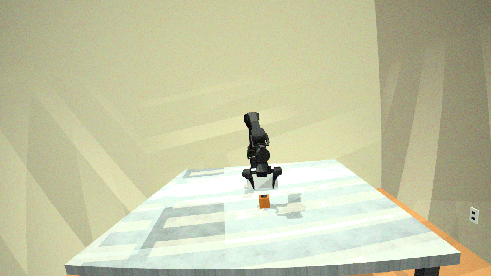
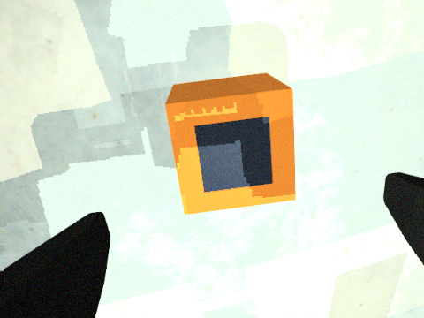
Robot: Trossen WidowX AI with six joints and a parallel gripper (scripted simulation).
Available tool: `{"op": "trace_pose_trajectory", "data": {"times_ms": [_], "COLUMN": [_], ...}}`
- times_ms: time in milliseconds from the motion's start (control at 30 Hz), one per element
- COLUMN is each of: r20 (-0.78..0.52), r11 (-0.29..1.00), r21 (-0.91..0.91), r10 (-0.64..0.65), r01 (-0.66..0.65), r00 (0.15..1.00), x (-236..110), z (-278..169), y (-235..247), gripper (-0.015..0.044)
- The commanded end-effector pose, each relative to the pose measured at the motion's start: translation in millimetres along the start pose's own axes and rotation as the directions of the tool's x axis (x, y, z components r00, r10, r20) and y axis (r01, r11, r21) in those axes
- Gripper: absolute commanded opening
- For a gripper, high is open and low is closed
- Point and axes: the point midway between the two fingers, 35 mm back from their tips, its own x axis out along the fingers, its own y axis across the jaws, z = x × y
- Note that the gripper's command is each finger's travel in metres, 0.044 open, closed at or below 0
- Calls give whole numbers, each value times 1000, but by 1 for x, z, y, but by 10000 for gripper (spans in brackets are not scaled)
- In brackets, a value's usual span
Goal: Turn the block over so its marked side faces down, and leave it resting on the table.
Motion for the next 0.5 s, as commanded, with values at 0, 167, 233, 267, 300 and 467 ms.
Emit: {"op": "trace_pose_trajectory", "data": {"times_ms": [0,167,233,267,300,467], "r20": [-9,-9,-9,-9,-9,-9], "r11": [1000,1000,1000,1000,1000,1000], "r21": [-5,-5,-5,-5,-5,-5], "r10": [-5,-5,-5,-5,-5,-5], "r01": [5,5,5,5,5,5], "r00": [1000,1000,1000,1000,1000,1000], "x": [9,24,24,24,24,29], "z": [-1,0,0,0,0,0], "y": [-1,-1,-1,-1,-1,-1], "gripper": [440,440,440,440,440,440]}}
